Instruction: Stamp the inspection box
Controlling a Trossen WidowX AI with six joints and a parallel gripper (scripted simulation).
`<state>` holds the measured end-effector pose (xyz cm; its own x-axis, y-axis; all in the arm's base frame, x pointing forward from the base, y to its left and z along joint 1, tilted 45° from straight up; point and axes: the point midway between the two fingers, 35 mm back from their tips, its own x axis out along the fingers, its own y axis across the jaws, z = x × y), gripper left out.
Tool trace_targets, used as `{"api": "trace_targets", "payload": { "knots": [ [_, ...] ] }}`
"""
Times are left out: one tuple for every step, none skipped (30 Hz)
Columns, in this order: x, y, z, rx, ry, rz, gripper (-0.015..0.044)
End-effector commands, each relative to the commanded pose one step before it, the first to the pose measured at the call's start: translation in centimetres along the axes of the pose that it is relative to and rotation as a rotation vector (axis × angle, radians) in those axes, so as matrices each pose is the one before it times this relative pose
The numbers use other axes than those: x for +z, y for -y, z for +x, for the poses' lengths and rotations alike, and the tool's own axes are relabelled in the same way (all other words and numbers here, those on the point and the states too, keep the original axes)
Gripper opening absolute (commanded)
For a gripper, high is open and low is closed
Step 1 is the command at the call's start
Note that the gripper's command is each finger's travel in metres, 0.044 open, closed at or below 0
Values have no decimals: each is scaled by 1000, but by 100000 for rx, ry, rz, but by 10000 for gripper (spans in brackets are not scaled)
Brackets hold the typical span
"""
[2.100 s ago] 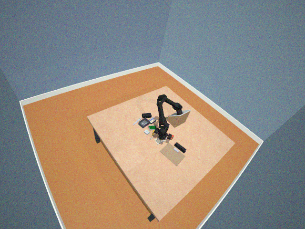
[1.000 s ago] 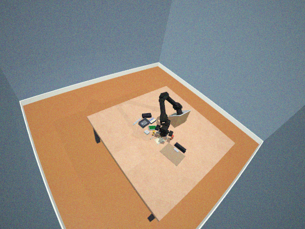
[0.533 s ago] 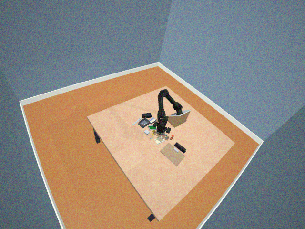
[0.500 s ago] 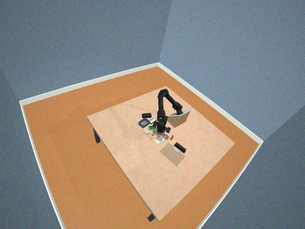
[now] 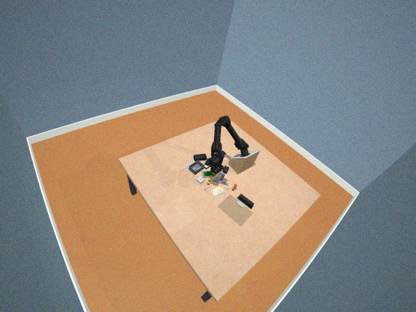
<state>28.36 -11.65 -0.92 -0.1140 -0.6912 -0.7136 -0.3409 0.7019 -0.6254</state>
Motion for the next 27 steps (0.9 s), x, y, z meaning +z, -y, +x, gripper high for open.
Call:
{"api": "trace_targets", "payload": {
  "knots": [
    [-1589, 930, 58, -410, -349, -705, 0],
    [-382, 241, 3, -23, -2, 6, 0],
    [-384, 233, 4, -29, -7, 6, 0],
    [-387, 225, 6, -36, -12, 7, 0],
    [-389, 217, 7, -42, -16, 7, 0],
    [-391, 209, 8, -49, -21, 7, 0],
    [-393, 201, 10, -55, -26, 8, 0],
    [-395, 192, 11, -61, -31, 8, 0],
    [-397, 184, 13, -67, -36, 8, 0],
    [-398, 176, 14, -73, -42, 8, 0],
    [-399, 168, 15, -79, -47, 9, 0],
    [-400, 160, 17, -85, -53, 9, 0],
    [-401, 151, 18, -90, -58, 9, 0],
    [-402, 143, 19, -96, -64, 9, 0],
    [-402, 135, 20, -101, -70, 9, 0],
    [-402, 127, 22, -106, -76, 9, 0],
    [-403, 119, 23, -112, -82, 8, 0],
    [-402, 110, 24, -117, -88, 8, 0],
    [-402, 102, 25, -122, -94, 8, 0],
    [-402, 94, 27, -127, -100, 8, 0],
    [-401, 86, 28, -131, -107, 7, 0],
    [-400, 78, 29, -136, -113, 7, 0],
    [-399, 70, 30, -141, -120, 6, 0],
    [-398, 62, 31, -145, -127, 6, 0],
    [-397, 54, 32, -149, -134, 5, 0],
    [-395, 47, 34, -153, -140, 5, 0],
    [-394, 39, 35, -158, -147, 4, 0]
  ]
}}
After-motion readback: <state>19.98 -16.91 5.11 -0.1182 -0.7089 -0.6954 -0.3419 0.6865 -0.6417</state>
